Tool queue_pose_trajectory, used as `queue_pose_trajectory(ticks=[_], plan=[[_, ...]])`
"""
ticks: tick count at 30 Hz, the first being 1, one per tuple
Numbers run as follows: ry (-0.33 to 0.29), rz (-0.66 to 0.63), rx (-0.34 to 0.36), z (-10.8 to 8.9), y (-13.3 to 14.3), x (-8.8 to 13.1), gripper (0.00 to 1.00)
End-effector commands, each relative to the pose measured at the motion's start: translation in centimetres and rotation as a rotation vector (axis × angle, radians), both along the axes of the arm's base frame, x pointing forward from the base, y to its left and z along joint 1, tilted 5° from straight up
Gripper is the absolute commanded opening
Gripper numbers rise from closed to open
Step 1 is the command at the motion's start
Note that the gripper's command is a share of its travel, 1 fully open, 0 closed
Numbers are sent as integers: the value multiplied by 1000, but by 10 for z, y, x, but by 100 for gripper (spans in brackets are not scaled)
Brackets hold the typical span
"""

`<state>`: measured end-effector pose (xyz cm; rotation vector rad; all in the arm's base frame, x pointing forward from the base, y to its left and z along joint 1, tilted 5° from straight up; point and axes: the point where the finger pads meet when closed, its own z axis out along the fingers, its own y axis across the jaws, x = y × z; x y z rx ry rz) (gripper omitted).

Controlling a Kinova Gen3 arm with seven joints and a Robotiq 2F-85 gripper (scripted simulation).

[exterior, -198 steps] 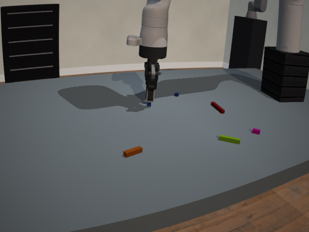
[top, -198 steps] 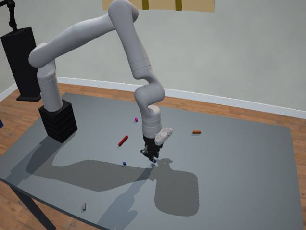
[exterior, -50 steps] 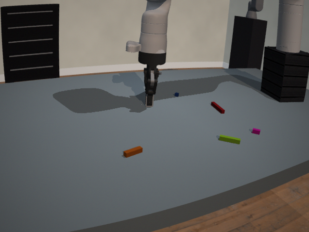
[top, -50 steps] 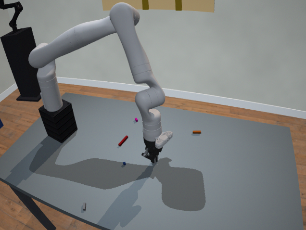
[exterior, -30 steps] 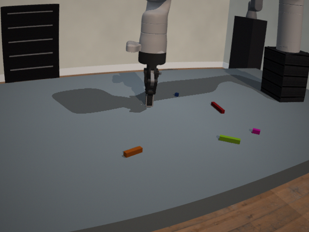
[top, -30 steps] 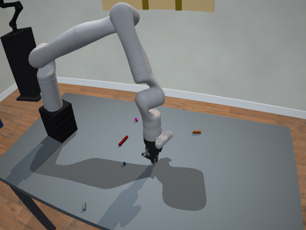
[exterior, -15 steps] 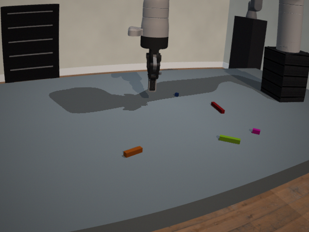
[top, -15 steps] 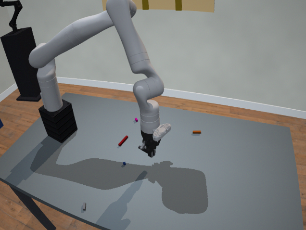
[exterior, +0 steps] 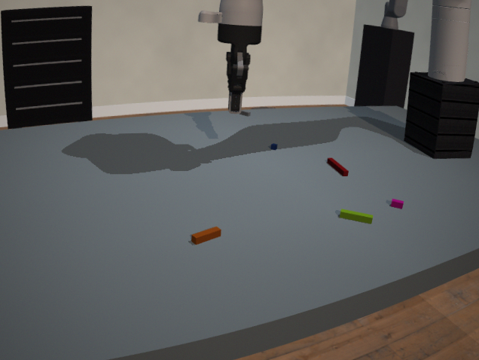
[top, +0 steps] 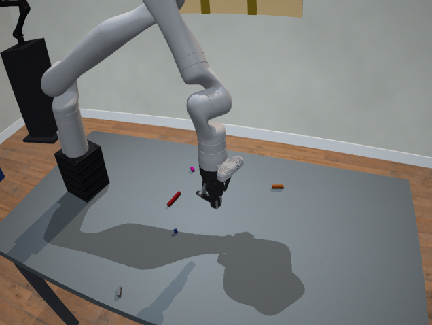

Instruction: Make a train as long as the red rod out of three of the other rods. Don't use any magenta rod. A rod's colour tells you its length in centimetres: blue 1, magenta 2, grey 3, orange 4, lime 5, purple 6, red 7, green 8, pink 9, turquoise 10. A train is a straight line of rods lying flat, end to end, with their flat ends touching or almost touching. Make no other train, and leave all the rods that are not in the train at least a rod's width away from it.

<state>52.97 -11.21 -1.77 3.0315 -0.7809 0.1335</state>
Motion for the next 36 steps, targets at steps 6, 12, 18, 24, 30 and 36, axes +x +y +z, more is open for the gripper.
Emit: queue_pose_trajectory(ticks=[6,12,18,24,30,36], plan=[[-4,0,0,2,2,2,5],[-4,-19,2,2,17,7,5],[-5,-50,5,1,44,14,5],[-6,-115,11,0,101,24,5],[-7,-165,15,-1,147,28,5],[-9,-221,20,-2,201,28,5]])
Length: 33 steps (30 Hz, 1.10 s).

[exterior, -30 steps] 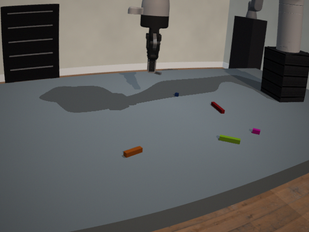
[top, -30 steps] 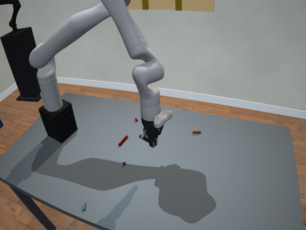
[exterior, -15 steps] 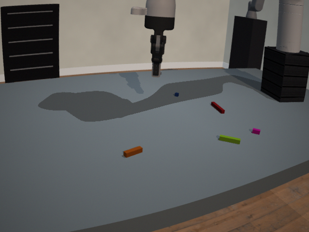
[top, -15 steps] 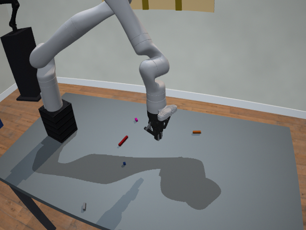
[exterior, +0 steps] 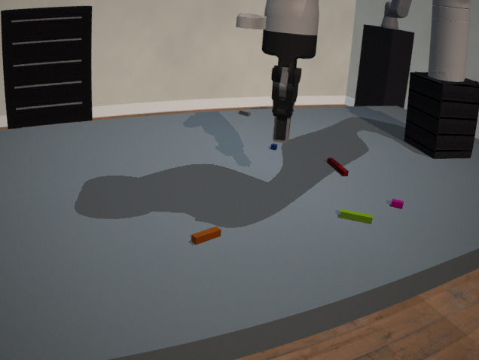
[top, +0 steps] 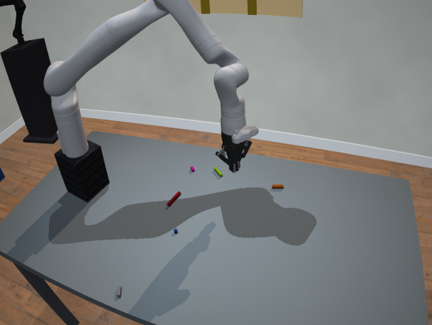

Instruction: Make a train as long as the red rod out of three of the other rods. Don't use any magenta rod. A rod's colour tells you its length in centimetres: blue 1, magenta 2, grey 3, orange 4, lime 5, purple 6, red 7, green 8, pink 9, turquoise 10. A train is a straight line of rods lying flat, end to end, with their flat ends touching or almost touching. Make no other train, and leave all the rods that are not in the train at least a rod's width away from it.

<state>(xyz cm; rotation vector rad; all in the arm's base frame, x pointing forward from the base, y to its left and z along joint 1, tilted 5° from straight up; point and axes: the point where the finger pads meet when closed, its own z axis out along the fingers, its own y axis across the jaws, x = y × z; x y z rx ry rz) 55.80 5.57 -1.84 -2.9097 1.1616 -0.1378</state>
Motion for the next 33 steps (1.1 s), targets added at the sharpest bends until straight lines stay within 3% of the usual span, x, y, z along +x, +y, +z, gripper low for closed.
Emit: queue_pose_trajectory(ticks=[1,5,10,33], plan=[[1,24,-3,-2,42,-1,5],[-1,-6,-1,-2,71,-4,5],[-2,-24,1,-2,89,-7,5],[-2,-27,1,-4,91,-7,5]])
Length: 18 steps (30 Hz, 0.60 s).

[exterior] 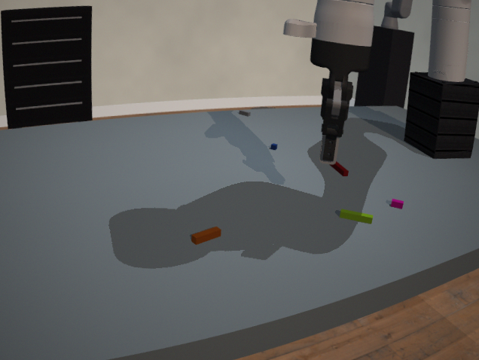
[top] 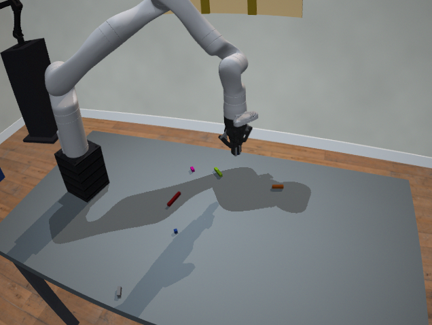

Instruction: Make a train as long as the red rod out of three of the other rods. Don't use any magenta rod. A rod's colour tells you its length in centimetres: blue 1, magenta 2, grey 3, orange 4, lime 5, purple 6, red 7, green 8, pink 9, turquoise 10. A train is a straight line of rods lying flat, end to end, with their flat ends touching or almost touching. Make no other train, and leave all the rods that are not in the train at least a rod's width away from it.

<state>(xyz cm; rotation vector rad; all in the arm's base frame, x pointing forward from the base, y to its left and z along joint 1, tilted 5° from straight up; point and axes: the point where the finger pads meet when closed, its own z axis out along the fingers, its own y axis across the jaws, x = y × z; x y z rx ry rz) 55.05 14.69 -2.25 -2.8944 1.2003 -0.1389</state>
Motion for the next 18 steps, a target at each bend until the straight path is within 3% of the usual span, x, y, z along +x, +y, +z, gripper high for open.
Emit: queue_pose_trajectory(ticks=[1,13,18], plan=[[-1,0,0,-2,0,1,5],[-1,0,0,-34,-1,4,5],[-1,0,0,-57,-2,6,5]])
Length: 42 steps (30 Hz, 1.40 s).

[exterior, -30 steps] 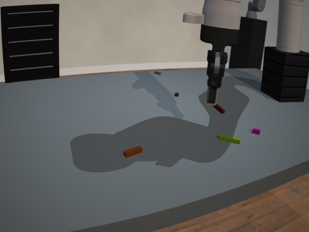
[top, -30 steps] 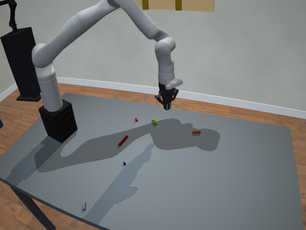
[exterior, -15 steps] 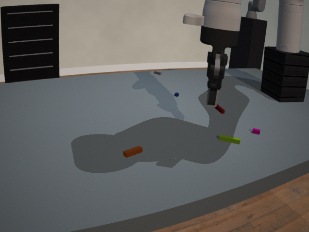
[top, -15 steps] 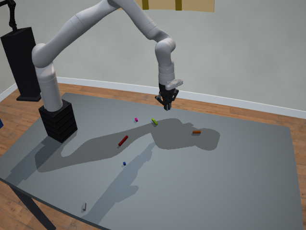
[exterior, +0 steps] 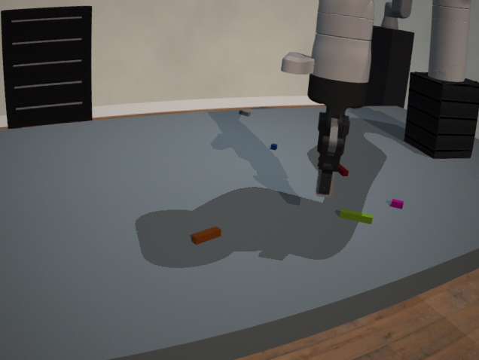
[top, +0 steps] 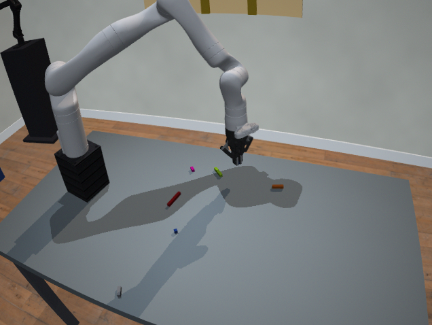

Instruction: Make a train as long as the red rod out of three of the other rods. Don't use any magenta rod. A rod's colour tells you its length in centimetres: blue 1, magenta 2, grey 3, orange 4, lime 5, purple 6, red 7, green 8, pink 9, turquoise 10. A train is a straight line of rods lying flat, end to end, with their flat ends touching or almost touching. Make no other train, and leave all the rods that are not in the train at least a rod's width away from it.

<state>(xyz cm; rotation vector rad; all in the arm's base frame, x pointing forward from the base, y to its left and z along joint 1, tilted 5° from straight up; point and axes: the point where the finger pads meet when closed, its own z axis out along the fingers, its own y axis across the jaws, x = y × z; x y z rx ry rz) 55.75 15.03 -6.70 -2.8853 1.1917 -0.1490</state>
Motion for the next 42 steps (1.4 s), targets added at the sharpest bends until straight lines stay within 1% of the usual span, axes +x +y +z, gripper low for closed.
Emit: queue_pose_trajectory(ticks=[1,6,10,42], plan=[[10,-3,-7,-16,-5,-1,5],[10,-3,-7,-33,-5,0,5],[10,-3,-7,-40,-6,1,5],[10,-3,-7,-42,-6,1,5]])
